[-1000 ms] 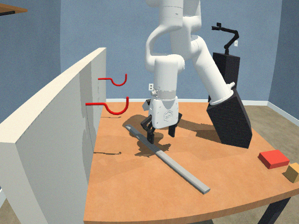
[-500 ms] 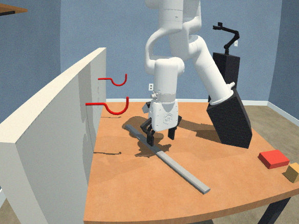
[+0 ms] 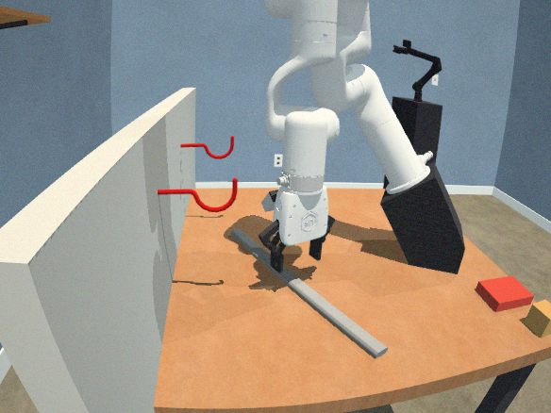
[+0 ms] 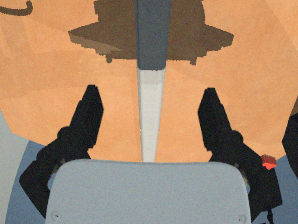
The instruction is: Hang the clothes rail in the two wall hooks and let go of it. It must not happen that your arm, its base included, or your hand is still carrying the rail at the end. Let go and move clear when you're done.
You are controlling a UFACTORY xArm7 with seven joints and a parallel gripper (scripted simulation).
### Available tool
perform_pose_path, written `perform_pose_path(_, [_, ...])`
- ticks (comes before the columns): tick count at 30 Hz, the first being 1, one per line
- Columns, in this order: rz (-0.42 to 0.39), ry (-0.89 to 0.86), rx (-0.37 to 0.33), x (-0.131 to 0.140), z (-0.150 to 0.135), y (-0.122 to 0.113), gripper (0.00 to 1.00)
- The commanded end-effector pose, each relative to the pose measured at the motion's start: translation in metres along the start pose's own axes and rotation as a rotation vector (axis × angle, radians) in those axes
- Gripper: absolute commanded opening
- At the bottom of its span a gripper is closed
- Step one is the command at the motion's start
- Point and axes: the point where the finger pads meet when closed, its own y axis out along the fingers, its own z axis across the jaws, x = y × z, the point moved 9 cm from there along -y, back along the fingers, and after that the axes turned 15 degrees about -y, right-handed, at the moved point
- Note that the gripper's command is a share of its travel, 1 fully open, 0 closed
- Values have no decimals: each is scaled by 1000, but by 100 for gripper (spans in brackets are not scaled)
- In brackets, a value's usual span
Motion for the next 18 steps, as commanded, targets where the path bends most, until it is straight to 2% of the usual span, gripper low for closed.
perform_pose_path(1, [-1, 0, -2, 0, -1, 2, 100])
perform_pose_path(18, [-1, 0, -2, 0, -1, 12, 100])
